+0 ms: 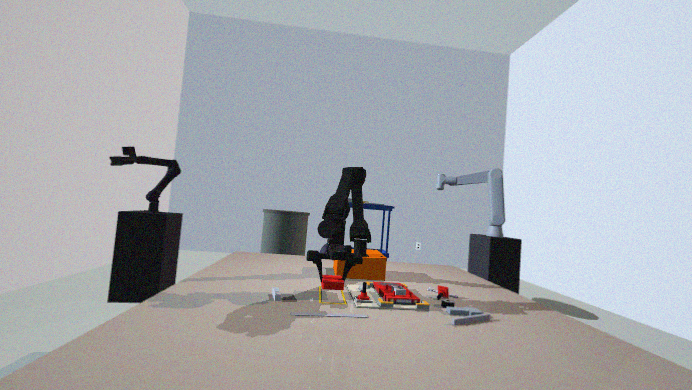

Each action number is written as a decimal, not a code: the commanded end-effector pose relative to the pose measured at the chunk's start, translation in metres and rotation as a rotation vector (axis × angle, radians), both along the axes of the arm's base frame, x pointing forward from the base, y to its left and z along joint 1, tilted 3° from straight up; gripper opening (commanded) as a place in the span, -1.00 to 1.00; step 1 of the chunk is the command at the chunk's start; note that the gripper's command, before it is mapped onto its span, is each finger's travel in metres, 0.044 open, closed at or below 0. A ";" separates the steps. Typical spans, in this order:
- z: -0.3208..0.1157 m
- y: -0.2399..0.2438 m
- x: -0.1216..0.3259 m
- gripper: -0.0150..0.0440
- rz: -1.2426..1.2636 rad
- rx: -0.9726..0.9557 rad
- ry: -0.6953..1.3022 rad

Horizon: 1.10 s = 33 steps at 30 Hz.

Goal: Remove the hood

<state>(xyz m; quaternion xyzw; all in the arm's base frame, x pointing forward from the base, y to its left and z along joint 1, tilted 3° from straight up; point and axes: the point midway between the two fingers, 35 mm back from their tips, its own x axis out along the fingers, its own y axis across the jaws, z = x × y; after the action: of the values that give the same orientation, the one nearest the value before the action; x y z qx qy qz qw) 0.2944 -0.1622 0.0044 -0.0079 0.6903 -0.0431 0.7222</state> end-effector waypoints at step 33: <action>-0.020 0.000 -0.001 -0.49 0.005 0.005 0.001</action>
<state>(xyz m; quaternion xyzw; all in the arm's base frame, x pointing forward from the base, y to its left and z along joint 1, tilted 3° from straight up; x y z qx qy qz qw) 0.2932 -0.1625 -0.0134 -0.0075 0.6914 -0.0426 0.7212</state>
